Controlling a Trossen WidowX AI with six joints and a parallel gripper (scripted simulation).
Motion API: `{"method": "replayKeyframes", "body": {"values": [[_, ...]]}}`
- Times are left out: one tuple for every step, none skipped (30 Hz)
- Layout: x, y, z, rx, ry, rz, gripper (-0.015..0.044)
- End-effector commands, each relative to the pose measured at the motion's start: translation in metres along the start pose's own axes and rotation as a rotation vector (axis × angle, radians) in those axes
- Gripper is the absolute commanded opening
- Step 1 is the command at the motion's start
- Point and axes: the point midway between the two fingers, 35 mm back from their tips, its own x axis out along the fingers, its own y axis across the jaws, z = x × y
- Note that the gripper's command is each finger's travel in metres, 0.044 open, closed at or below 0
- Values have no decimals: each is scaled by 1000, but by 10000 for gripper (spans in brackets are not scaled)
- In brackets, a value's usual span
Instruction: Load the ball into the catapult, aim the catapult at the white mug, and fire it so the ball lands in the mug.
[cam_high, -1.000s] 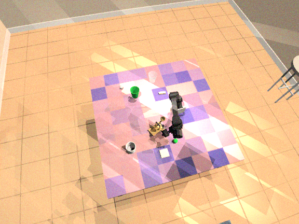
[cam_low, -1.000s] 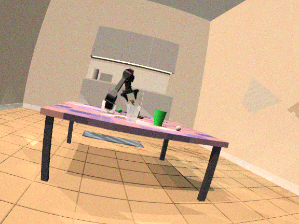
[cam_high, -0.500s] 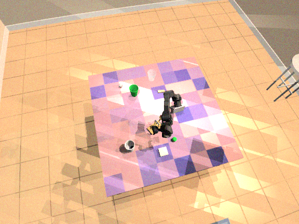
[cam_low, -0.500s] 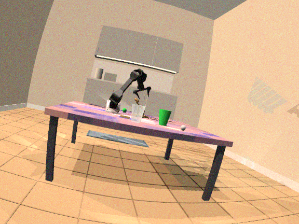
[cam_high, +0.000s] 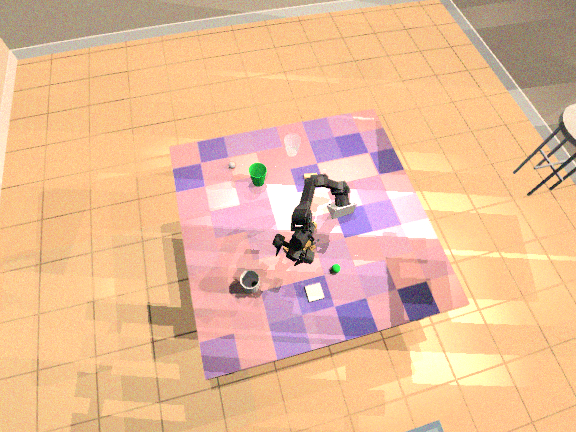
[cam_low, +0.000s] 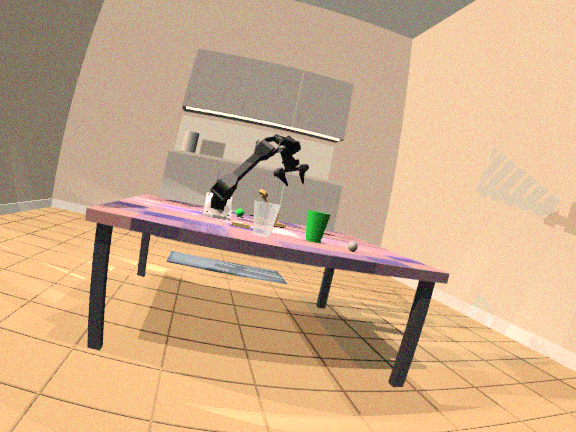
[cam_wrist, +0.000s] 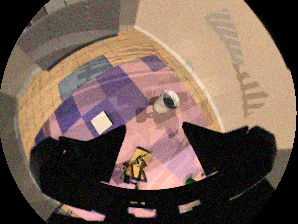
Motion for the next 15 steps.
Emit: {"method": "replayKeyframes", "body": {"values": [[1, -33, 11, 154, -52, -9, 440], [1, -40, 12, 186, -62, -12, 440], [1, -47, 14, 217, -72, -15, 440], [2, -54, 16, 249, -82, -18, 440], [2, -62, 17, 281, -93, -21, 440], [2, -69, 18, 312, -103, -24, 440], [3, -76, 19, 344, -113, -27, 440], [3, -84, 20, 375, -123, -30, 440], [3, -92, 21, 406, -133, -34, 440], [3, -99, 21, 438, -143, -38, 440], [3, -105, 22, 463, -152, -41, 440], [3, -109, 22, 477, -156, -42, 440], [3, -110, 22, 482, -158, -43, 440], [3, -110, 22, 482, -158, -43, 440], [3, -110, 22, 482, -158, -43, 440]]}}
